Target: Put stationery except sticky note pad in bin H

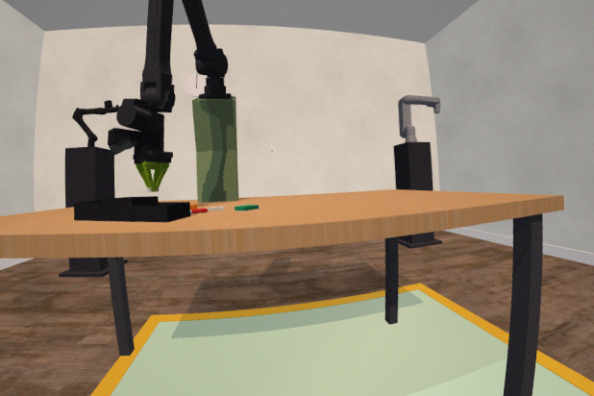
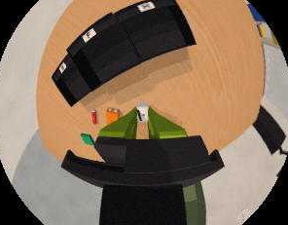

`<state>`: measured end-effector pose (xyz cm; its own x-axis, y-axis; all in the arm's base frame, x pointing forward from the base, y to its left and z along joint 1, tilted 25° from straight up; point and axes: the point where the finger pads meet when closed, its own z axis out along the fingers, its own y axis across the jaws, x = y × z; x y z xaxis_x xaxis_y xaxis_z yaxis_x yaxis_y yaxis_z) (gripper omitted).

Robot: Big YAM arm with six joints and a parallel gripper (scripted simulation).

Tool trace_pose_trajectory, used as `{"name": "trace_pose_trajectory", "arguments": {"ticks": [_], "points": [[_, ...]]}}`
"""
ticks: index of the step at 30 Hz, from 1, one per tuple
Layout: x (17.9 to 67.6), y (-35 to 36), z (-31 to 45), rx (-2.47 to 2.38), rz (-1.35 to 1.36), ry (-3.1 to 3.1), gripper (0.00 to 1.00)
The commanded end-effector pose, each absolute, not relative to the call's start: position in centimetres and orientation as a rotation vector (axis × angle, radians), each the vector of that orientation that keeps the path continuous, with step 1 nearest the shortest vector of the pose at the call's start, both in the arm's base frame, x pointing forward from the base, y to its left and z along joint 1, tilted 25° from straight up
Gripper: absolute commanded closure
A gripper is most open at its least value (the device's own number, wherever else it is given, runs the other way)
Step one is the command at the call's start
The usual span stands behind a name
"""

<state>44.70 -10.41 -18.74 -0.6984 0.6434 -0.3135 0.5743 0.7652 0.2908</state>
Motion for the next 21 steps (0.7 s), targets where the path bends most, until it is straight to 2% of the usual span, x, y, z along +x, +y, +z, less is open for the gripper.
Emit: {"name": "trace_pose_trajectory", "arguments": {"ticks": [1, 17, 21], "points": [[43.7, -10.6, -17.6, 0.917, 0.234, 2.569, 0.91], [43.4, -10.8, -17.1, 0.924, 0.233, 2.566, 0.91], [45.3, -12.2, -16.3, 0.914, 0.234, 2.546, 0.91]]}}
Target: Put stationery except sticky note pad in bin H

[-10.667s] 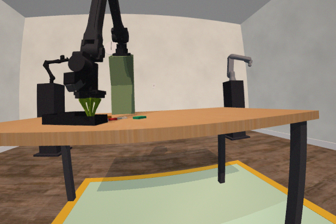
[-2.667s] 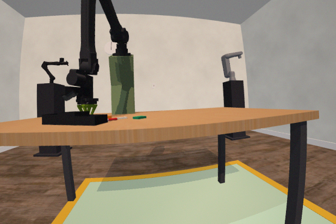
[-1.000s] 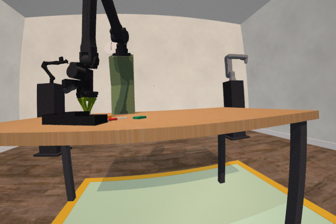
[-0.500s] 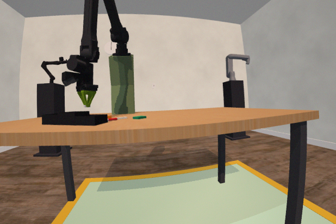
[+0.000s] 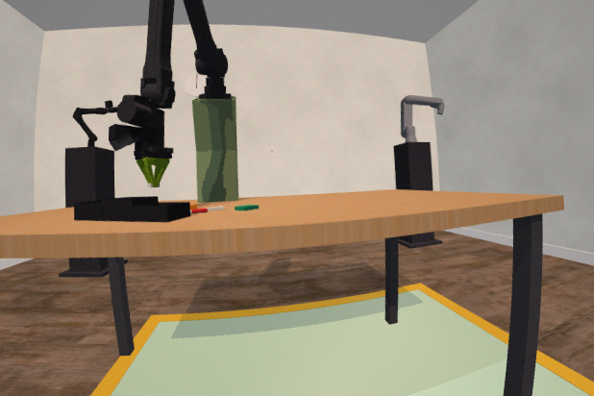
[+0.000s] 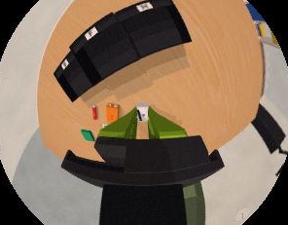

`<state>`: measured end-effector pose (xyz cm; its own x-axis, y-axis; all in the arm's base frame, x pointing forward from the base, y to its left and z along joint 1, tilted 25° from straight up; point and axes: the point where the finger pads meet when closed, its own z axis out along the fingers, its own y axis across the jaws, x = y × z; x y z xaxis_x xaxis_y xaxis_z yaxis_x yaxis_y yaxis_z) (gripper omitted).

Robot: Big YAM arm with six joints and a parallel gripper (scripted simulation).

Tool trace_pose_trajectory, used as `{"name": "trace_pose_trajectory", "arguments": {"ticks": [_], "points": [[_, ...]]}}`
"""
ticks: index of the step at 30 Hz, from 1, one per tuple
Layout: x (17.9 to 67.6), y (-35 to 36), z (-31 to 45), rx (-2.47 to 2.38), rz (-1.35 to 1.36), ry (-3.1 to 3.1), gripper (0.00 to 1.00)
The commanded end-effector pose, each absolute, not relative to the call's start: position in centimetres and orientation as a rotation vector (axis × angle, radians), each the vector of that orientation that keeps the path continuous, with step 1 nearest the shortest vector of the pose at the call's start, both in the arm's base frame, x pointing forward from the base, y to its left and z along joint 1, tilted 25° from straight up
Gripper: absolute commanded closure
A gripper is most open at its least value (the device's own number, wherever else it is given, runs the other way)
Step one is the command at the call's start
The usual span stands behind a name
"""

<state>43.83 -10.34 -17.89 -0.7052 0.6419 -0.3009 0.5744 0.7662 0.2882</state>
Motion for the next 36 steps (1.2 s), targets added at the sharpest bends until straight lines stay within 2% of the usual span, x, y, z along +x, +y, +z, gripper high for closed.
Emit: {"name": "trace_pose_trajectory", "arguments": {"ticks": [1, 5, 8, 11, 21, 36], "points": [[45.6, -12.6, -16.2, 0.915, 0.234, 2.548, 0.91], [46.7, -14.2, -15.6, 0.914, 0.233, 2.545, 0.91], [47.3, -15.5, -15.8, 1.143, 0.282, 2.480, 0.91], [47.8, -15.2, -15.8, 1.189, 0.300, 2.468, 0.91], [50.5, -20.4, -15.2, 1.554, 0.375, 2.287, 0.91], [50.4, -19.4, -15.4, 1.971, 0.468, 1.982, 0.91]]}}
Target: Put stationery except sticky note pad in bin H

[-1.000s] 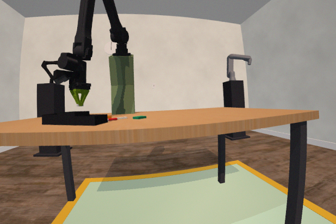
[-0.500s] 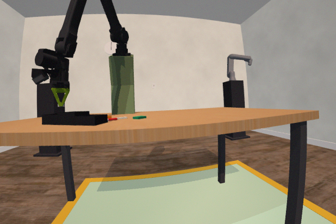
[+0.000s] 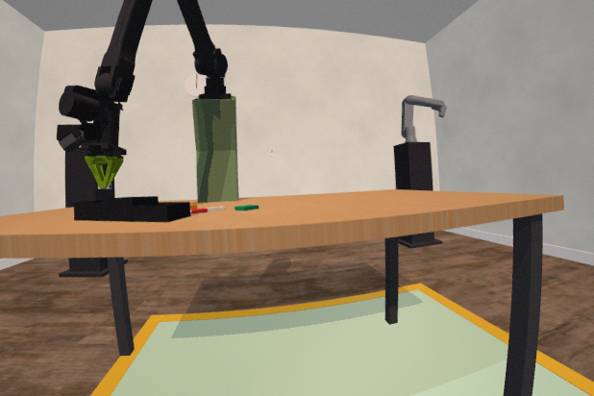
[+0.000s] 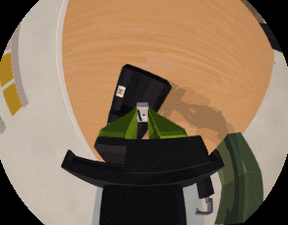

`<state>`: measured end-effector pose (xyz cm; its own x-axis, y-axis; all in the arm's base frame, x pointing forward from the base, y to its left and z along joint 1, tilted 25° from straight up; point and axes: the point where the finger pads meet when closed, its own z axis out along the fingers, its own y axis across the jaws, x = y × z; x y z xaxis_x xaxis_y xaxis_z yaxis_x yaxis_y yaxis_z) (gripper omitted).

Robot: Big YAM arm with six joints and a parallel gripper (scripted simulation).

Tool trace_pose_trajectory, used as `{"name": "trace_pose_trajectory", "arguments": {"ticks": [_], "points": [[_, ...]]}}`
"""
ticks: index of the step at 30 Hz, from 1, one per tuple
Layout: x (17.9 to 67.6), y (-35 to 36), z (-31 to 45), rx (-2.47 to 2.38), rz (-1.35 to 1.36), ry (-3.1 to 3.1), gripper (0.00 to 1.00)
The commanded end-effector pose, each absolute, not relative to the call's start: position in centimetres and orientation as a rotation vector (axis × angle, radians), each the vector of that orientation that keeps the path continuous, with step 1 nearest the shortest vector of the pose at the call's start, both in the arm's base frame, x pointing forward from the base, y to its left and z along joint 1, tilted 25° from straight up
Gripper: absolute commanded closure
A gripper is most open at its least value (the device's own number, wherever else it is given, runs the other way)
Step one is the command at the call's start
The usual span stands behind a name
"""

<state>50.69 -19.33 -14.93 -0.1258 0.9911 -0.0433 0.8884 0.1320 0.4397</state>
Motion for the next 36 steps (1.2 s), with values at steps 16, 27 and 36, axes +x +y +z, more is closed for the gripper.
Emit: {"name": "trace_pose_trajectory", "arguments": {"ticks": [16, 27, 36], "points": [[51.2, -19.3, -15.1, 2.260, 0.517, 1.743, 0.91], [50.8, -19.2, -15.4, 2.259, 0.518, 1.740, 0.91], [51.9, -19.0, -16.1, 2.239, 0.527, 1.743, 0.91]]}}
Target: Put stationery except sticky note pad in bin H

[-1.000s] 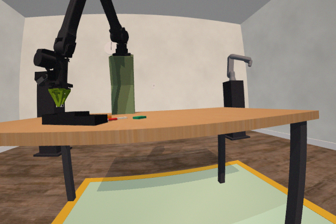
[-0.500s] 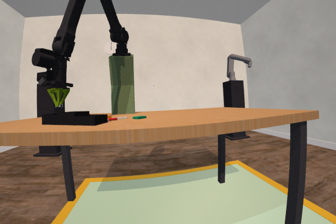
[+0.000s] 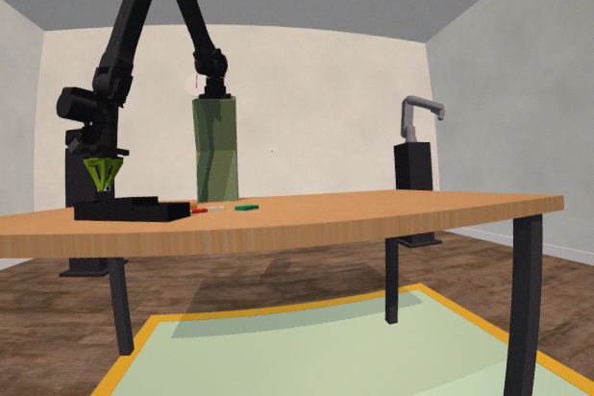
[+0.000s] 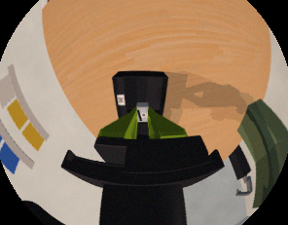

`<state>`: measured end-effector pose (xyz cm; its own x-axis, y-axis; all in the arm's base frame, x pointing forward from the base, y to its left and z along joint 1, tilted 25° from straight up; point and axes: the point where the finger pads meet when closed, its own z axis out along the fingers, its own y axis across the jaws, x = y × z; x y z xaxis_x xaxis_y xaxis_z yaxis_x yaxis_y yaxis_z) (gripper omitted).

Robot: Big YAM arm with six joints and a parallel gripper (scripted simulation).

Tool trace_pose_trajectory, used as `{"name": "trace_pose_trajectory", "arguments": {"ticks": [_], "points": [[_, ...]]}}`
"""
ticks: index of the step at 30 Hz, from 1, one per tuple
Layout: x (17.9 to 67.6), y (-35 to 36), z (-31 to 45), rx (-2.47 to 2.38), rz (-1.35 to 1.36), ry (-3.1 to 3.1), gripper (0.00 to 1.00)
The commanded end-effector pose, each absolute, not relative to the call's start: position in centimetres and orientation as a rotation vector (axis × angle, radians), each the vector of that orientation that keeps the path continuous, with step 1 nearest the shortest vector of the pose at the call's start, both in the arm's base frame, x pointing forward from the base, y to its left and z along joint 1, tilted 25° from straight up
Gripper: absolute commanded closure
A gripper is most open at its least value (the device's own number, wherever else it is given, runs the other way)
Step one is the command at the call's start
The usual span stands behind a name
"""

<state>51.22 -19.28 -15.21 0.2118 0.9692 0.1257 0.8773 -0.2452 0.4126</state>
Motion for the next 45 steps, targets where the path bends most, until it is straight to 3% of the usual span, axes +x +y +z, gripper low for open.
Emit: {"name": "trace_pose_trajectory", "arguments": {"ticks": [1, 43, 44, 45], "points": [[52.0, -18.9, -16.3, 2.240, 0.526, 1.743, 0.91], [53.0, -19.8, -19.3, 2.253, 0.523, 1.724, 0.91], [53.4, -19.7, -19.0, 2.239, 0.525, 1.738, 0.72], [53.4, -19.7, -19.0, 2.239, 0.525, 1.738, 0.72]]}}
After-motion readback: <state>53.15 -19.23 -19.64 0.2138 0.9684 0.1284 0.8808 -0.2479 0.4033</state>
